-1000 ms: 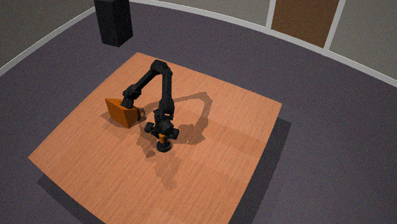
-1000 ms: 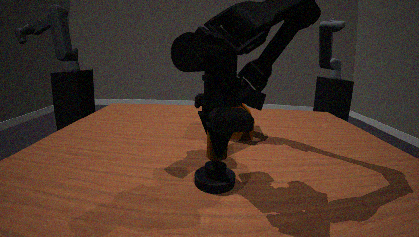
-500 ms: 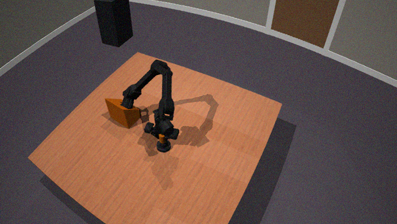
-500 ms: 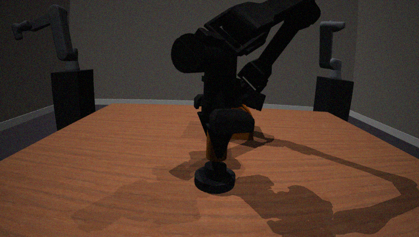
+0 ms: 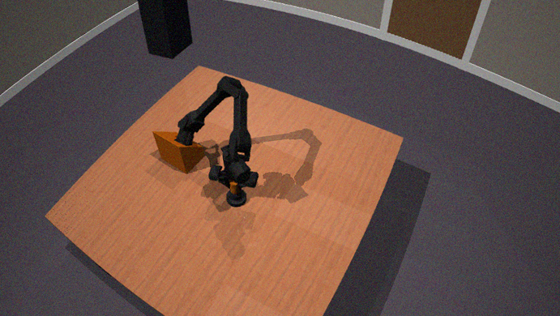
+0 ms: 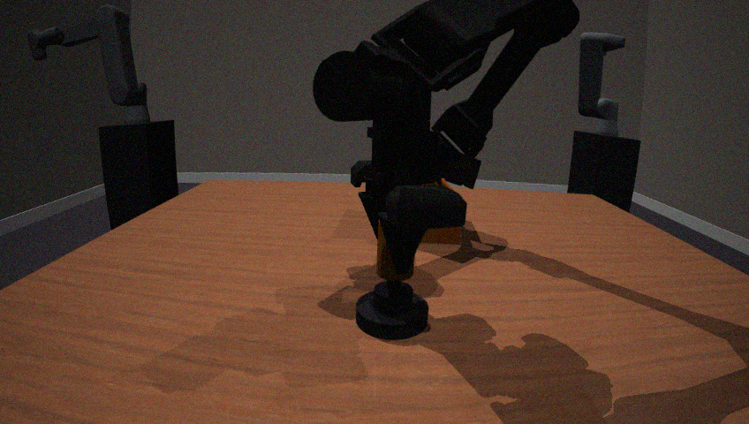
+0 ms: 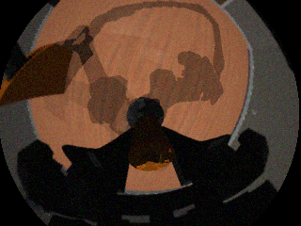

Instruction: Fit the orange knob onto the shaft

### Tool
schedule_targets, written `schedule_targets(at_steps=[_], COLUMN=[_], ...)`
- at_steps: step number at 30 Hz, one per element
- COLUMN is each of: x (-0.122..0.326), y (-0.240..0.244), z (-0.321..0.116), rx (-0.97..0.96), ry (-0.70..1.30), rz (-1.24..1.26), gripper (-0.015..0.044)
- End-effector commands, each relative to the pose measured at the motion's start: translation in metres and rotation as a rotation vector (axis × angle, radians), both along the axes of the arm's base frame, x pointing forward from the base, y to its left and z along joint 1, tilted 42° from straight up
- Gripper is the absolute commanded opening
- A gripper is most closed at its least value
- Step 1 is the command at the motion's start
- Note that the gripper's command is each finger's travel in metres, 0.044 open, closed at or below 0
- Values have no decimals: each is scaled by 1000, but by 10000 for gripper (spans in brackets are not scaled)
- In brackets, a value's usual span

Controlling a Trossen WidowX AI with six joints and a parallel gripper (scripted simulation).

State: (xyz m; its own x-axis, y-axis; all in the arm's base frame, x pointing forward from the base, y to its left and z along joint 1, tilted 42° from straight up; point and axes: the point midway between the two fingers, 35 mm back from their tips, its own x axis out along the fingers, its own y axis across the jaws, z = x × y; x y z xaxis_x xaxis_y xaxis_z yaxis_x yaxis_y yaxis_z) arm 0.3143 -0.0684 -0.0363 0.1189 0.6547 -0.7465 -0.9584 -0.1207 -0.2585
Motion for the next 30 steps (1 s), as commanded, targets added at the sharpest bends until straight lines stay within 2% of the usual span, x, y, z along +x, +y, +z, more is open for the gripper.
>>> schedule_targets(at_steps=[1, 30], x=[0, 0], y=[0, 3], z=[0, -3], rx=[-13, -18], ry=[-77, -104], rz=[87, 117], gripper=[0, 0])
